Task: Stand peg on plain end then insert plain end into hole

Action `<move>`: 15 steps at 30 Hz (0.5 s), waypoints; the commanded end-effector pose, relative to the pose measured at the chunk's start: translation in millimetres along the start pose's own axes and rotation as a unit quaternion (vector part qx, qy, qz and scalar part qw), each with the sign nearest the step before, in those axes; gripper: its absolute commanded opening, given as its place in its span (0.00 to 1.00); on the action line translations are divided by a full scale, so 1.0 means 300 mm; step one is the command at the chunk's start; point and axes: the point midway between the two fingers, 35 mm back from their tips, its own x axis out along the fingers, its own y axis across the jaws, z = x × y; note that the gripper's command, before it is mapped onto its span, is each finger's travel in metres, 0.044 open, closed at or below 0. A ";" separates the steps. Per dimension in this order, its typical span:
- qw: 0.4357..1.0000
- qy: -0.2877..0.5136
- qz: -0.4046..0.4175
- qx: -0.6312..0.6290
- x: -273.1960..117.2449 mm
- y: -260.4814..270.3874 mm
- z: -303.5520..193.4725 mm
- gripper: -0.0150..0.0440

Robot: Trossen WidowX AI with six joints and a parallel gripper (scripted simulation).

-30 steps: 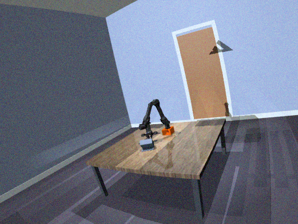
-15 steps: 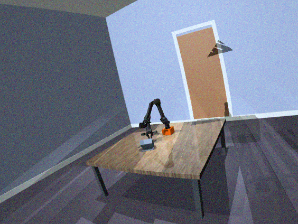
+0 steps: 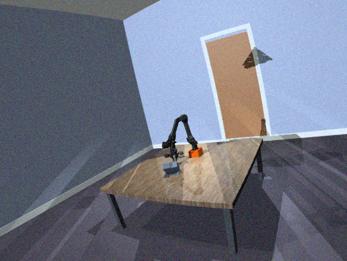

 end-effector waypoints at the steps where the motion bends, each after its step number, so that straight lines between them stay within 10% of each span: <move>1: 1.000 -0.022 -0.002 -0.003 -0.012 0.000 -0.002 0.34; 15: 0.997 -0.082 -0.002 -0.004 -0.038 0.000 -0.020 0.34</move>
